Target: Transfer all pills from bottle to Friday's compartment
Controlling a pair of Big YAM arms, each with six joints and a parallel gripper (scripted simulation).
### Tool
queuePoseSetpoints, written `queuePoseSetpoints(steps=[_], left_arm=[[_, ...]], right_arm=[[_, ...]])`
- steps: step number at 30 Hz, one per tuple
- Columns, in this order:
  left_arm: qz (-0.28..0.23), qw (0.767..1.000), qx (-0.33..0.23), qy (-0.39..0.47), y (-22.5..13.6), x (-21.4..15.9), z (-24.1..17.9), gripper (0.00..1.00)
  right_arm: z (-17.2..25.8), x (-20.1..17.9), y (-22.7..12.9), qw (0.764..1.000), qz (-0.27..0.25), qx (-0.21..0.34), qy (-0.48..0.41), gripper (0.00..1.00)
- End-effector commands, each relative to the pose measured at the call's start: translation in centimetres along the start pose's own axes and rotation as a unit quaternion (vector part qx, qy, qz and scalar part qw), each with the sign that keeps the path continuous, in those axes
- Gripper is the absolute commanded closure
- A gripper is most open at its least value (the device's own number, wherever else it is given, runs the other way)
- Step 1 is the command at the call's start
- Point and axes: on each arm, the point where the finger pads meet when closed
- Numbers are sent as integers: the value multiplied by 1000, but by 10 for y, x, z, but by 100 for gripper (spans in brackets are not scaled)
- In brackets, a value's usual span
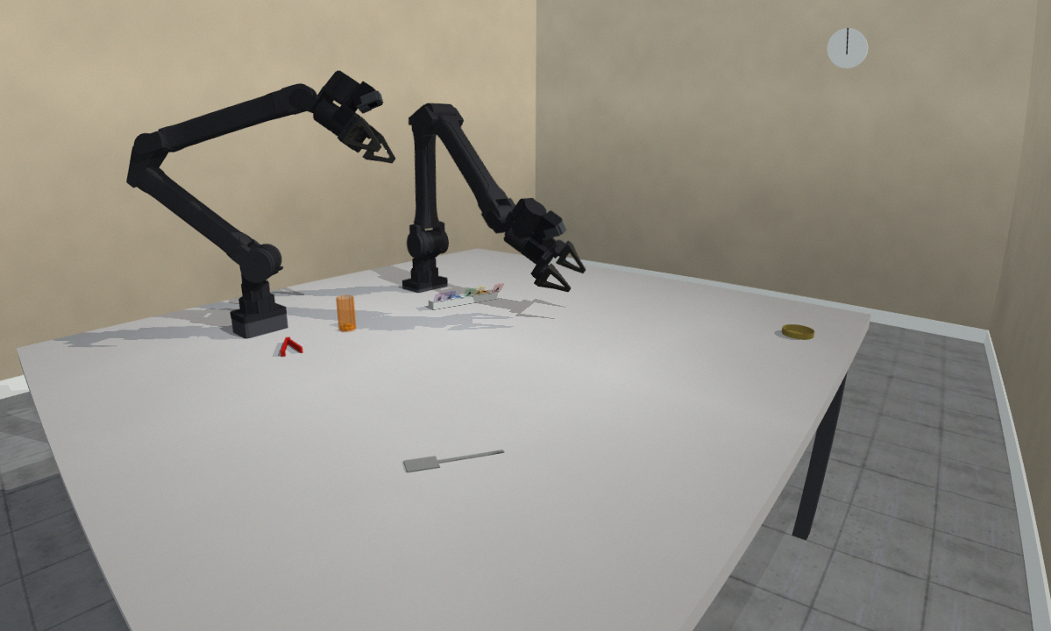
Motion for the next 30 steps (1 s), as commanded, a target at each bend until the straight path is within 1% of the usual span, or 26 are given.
queuePoseSetpoints(steps=[1, 5, 9, 11, 12, 14, 16, 18, 20, 21, 30], left_arm=[[-42, 997, -69, 20, -23, -3, -91, 0], [-56, 991, -118, 42, -48, -19, -144, 0], [-70, 984, -156, 44, -85, -31, -193, 0], [-80, 982, -167, 45, -103, -30, -212, 0], [-91, 980, -174, 44, -115, -21, -222, 0], [-99, 975, -194, 54, -142, -20, -240, 0], [-99, 975, -194, 54, -142, -20, -240, 0], [-102, 966, -228, 70, -175, -21, -263, 0], [-115, 956, -258, 74, -203, -6, -282, 0], [-116, 952, -272, 79, -215, -5, -290, 0], [-108, 903, -392, 140, -327, -25, -335, 0]], right_arm=[[-18, 29, -46, 999, -30, 9, 29, 0], [-22, 19, -64, 999, -24, 21, 33, 0], [-27, 7, -83, 999, -18, 33, 37, 0], [-29, 1, -92, 998, -15, 39, 39, 0], [-30, -3, -97, 998, -13, 42, 40, 0], [-31, -9, -106, 998, -10, 47, 42, 0], [-31, -9, -106, 998, -10, 47, 42, 0], [-33, -17, -117, 997, -6, 55, 44, 0], [-34, -25, -126, 997, -3, 61, 47, 0], [-35, -28, -131, 997, -1, 64, 48, 0], [-39, -64, -170, 994, 13, 90, 58, 0]])
Point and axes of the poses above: on each arm, the point where the finger pads meet when closed, its own y axis out along the fingers, its own z axis across the jaws, x = y × z, and after that the axes turned 7 degrees about y, right-handed
